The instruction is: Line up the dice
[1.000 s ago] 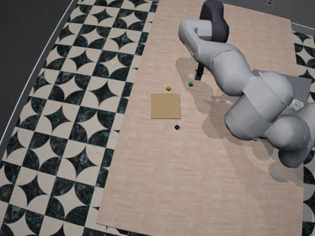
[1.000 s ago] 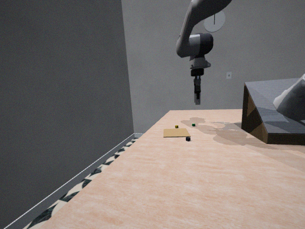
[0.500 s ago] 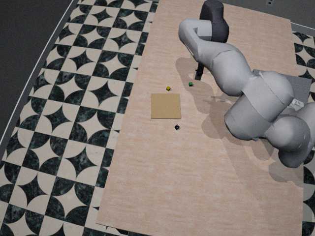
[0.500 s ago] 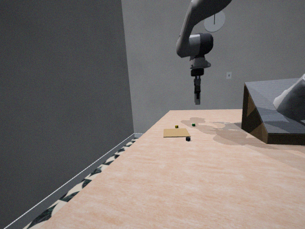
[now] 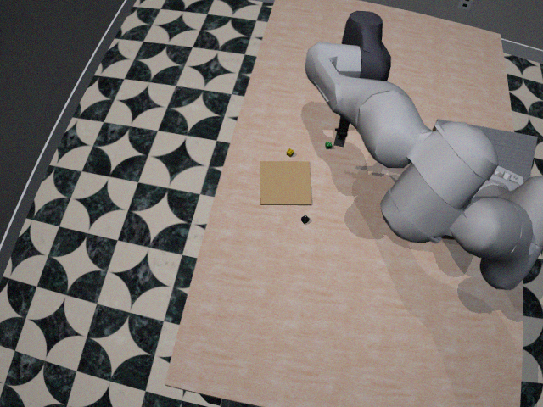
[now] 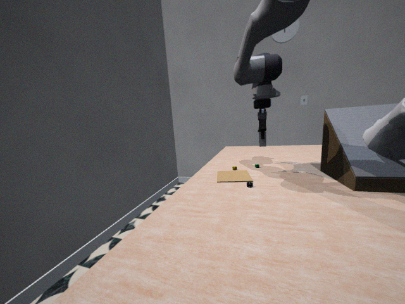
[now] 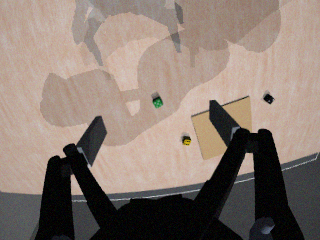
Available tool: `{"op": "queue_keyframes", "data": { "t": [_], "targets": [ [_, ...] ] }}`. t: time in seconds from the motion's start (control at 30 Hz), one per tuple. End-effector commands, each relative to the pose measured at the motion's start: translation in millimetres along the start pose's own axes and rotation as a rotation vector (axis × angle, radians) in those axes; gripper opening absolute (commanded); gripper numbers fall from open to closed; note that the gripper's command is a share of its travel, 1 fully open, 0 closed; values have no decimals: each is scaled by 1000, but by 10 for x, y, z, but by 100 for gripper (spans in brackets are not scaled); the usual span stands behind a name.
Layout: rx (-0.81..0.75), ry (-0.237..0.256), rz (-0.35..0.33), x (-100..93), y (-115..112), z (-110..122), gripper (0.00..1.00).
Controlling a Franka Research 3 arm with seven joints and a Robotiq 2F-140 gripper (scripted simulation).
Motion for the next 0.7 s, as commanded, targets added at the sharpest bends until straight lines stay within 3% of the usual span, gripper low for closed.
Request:
{"op": "queue_keyframes", "data": {
  "t": [0.0, 0.2, 0.67],
  "targets": [
    [-10, 9, -6, 274, -20, -22, 100],
    [-10, 9, -6, 601, -21, -28, 100],
    [-10, 9, -6, 657, -22, -29, 100]
  ]
}}
Point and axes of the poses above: the point where the finger pads meet when closed, its own x axis out along the fingers, its own z axis across the jaws, y = z × x, the point moved 7 cm from there along -x, back along the fingers, and after that the axes turned 14 degrees about x, right-handed, at the moved point
